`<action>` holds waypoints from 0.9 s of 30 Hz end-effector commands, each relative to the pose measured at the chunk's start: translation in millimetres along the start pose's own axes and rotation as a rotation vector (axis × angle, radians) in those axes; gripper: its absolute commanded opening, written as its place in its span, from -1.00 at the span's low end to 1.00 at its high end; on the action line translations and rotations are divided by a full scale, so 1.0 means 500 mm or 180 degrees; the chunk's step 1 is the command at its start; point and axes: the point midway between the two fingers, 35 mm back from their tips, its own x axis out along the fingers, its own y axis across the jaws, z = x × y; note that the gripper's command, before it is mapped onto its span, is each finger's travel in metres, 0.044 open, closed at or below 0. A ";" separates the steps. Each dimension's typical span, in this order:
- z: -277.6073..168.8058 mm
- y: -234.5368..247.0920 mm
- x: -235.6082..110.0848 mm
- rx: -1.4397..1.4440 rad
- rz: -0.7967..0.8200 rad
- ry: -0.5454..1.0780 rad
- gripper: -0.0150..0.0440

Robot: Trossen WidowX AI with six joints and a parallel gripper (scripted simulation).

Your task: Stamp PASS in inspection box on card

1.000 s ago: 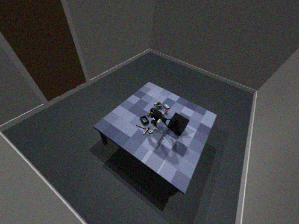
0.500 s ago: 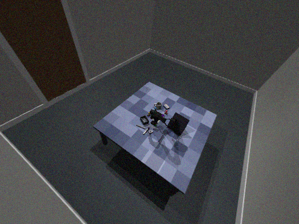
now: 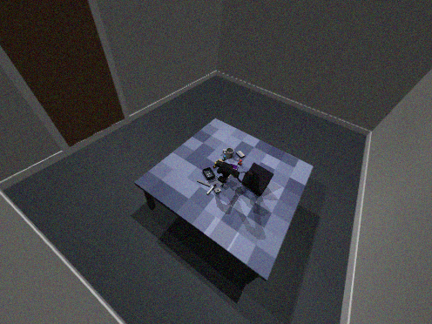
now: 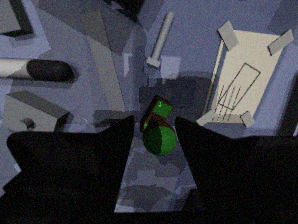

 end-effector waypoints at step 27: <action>0.002 -0.002 -0.011 -0.0002 -0.0005 -0.0001 -0.49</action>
